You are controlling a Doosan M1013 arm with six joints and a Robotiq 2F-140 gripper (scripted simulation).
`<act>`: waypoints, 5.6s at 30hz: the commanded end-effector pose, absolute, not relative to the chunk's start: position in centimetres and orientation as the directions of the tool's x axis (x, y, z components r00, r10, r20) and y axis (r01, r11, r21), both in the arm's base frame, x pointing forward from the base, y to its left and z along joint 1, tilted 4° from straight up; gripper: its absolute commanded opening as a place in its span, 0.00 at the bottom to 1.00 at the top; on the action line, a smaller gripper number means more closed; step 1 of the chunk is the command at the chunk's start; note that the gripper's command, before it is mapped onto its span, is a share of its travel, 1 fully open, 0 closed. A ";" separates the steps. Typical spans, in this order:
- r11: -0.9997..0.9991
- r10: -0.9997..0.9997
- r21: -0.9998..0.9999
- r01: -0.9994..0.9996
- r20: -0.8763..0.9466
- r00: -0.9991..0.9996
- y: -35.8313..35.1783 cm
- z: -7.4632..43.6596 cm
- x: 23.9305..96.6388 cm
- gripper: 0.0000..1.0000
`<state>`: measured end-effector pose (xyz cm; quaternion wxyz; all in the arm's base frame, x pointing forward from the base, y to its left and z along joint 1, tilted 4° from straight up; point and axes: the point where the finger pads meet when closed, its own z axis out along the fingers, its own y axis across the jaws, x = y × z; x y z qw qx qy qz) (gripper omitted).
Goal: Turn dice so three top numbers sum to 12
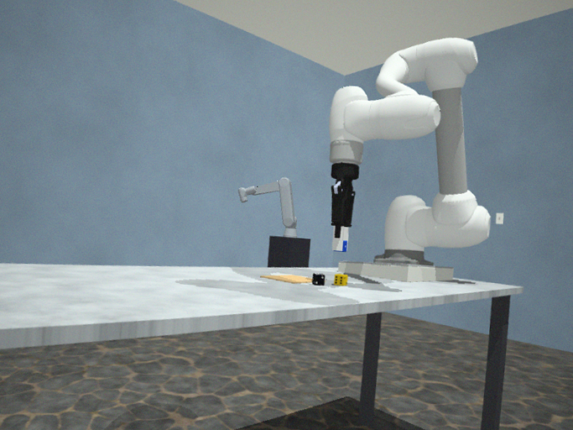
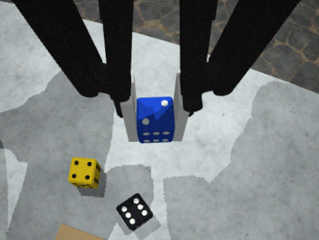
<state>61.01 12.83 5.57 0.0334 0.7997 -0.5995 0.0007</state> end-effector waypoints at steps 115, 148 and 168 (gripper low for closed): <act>0.092 -0.994 0.034 -0.995 0.057 -0.090 -5.1 -2.6 54.4 0.16; 0.092 -0.994 0.034 -0.995 0.057 -0.090 -5.1 -2.8 54.4 0.16; 0.092 -0.994 0.034 -0.995 0.057 -0.090 -5.1 -2.8 54.4 0.21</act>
